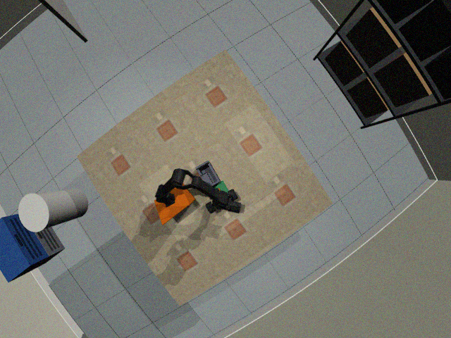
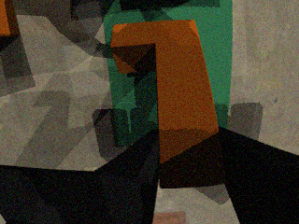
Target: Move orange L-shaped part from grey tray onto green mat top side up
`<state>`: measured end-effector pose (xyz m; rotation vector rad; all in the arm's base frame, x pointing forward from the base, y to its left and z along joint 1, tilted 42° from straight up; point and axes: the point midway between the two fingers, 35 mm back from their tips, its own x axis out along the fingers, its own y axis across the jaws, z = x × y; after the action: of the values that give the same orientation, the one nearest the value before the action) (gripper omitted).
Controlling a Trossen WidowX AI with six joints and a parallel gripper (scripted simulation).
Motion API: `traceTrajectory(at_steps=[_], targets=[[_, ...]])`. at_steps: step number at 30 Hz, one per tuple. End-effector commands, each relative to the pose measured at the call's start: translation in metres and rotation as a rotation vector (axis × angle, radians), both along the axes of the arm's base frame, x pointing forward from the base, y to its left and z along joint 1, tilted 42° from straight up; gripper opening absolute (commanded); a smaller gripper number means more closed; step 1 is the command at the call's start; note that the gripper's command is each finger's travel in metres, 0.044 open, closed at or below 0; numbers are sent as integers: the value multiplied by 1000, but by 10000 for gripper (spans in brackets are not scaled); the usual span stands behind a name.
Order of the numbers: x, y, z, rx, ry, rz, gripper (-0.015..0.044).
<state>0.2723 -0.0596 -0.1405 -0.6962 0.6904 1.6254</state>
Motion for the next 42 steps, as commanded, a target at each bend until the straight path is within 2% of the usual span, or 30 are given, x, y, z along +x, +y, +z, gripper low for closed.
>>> traceTrajectory(at_steps=[1, 24, 34, 39, 42], targets=[[-3, 6, -6, 8, 9, -3, 0], [-4, 7, -8, 5, 9, 2, 0], [-3, 5, -5, 5, 9, 1, 263], [8, -33, 36, 4, 9, -2, 394], [10, -49, 58, 5, 10, -3, 400]])
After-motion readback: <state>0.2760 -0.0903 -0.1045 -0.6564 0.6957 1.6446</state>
